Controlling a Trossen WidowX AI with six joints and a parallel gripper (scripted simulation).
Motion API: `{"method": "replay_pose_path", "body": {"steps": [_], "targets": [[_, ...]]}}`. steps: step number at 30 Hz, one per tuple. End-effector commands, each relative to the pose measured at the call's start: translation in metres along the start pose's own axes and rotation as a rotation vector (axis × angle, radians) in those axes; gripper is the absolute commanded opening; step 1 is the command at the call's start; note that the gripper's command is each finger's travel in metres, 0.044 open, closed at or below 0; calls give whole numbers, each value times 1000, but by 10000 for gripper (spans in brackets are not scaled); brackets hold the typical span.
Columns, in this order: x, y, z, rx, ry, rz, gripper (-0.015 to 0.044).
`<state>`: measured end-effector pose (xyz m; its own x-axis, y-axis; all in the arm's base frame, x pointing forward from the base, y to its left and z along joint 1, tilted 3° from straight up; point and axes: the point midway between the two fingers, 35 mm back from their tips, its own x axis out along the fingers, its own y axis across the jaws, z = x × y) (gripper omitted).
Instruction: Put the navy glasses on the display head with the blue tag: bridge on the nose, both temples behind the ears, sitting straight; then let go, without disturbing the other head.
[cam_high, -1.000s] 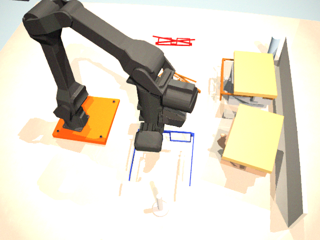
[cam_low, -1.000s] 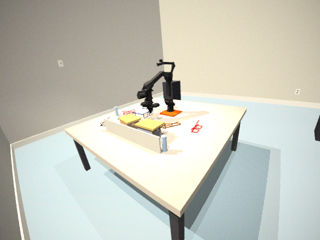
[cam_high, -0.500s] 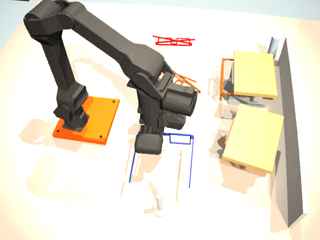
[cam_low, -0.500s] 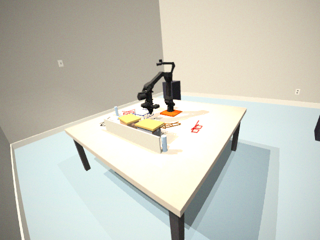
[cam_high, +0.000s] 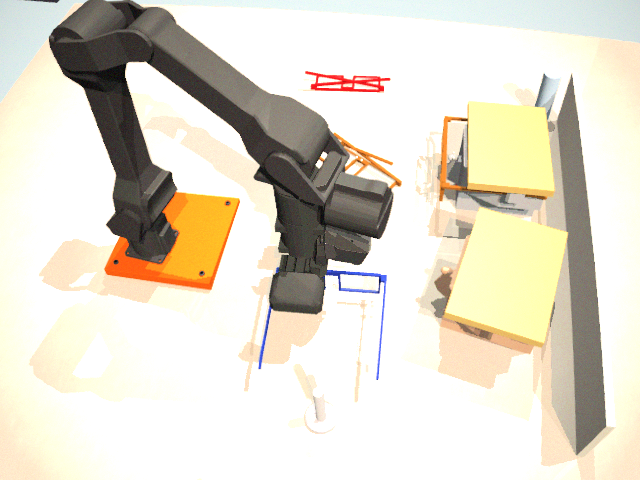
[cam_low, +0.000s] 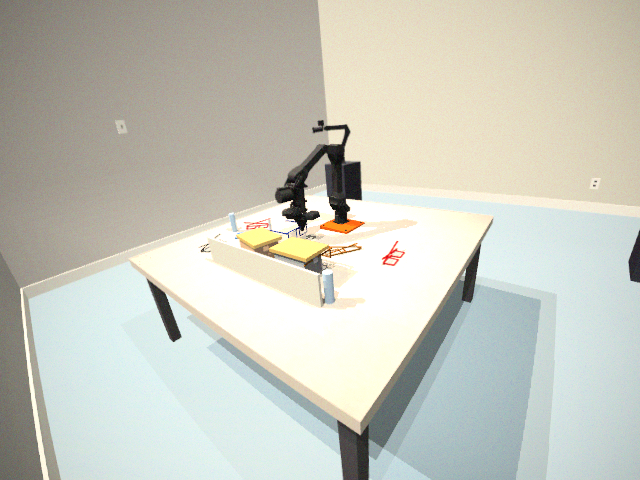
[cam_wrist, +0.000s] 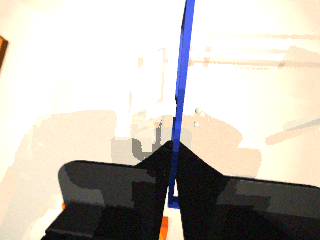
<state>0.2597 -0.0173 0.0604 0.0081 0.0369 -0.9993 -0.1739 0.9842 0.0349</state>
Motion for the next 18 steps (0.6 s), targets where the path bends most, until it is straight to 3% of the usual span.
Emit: {"method": "replay_pose_path", "body": {"steps": [1, 18], "targets": [[5, 1, -2, 6, 4, 6, 0], [17, 2, -4, 6, 4, 6, 0]]}}
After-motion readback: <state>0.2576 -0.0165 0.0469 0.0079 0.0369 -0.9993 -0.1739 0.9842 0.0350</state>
